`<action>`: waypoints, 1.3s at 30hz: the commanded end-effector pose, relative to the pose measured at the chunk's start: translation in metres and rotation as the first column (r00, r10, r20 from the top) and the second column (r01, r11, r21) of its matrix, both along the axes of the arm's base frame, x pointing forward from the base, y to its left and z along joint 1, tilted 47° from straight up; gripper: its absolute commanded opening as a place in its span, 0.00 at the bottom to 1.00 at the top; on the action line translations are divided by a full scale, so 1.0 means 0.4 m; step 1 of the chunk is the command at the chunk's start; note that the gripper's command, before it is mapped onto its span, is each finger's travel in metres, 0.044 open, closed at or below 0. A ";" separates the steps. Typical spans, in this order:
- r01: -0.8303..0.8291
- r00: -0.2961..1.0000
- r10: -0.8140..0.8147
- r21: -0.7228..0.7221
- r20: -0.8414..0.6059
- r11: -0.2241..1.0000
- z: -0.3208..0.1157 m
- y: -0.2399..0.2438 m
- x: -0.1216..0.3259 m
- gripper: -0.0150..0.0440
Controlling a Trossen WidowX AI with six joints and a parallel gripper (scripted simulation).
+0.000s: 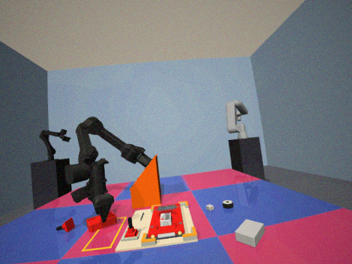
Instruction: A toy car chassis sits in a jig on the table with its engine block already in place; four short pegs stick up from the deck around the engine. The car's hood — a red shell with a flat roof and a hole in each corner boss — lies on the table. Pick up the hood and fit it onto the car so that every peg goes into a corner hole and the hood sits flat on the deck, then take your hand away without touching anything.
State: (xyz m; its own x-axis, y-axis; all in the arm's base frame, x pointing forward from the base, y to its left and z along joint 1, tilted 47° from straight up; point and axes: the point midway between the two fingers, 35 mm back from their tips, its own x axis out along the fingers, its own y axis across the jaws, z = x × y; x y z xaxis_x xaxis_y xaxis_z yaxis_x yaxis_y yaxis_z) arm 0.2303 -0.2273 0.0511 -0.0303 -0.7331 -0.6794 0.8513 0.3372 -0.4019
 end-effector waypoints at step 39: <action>0.000 1.000 0.000 -0.001 -0.001 1.000 -0.025 -0.027 -0.002 0.75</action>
